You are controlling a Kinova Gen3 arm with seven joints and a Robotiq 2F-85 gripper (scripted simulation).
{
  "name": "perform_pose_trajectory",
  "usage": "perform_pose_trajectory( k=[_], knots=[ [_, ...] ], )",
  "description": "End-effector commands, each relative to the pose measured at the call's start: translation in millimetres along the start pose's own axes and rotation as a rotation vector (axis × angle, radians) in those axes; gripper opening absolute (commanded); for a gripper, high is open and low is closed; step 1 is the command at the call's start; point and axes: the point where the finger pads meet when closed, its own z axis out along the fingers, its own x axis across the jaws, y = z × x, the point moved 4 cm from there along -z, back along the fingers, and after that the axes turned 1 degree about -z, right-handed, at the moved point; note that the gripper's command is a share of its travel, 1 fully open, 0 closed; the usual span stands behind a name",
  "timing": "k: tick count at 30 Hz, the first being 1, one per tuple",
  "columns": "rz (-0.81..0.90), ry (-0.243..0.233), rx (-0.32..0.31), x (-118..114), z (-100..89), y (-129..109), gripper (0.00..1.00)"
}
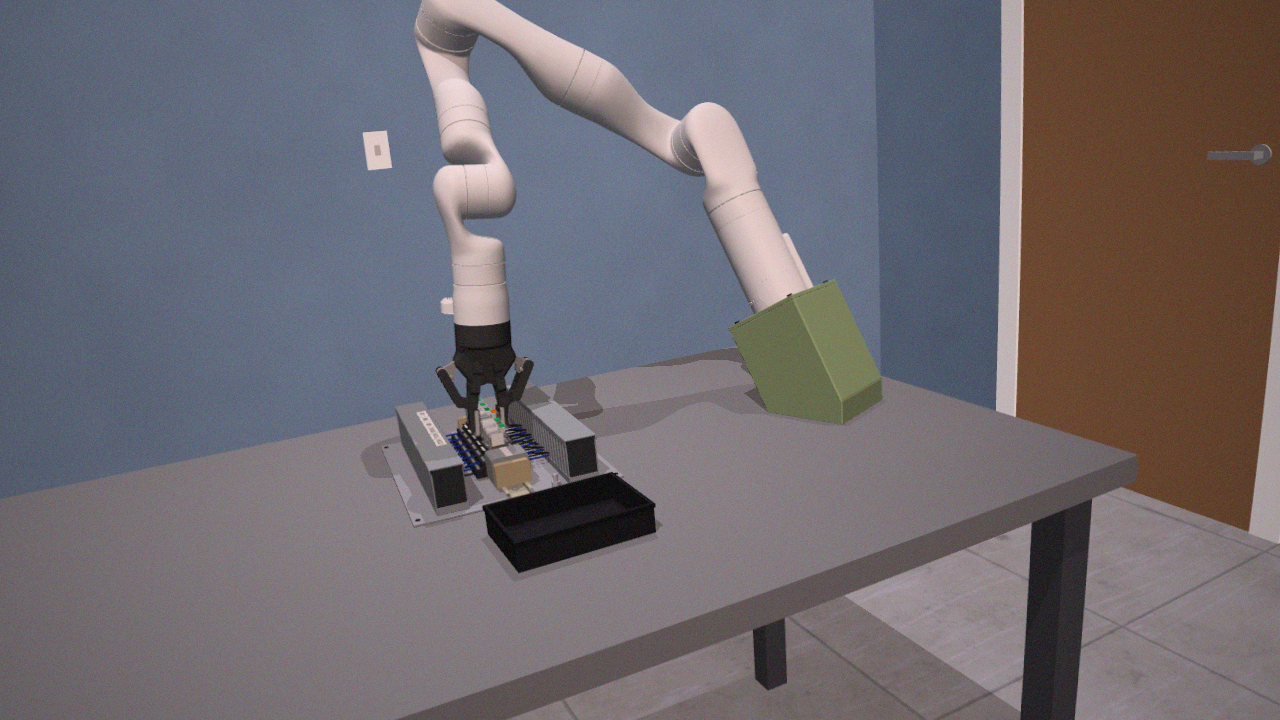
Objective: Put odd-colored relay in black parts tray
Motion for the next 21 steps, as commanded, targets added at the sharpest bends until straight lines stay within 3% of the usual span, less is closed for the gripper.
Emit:
perform_pose_trajectory(
  k=[1, 21],
  knots=[
    [-0.004, 0.004, 0.001, -1.4, 0.7, 0.5, 0.00],
    [-0.006, 0.039, 0.001, -4.0, 0.6, 0.5, 0.00]
  ],
)
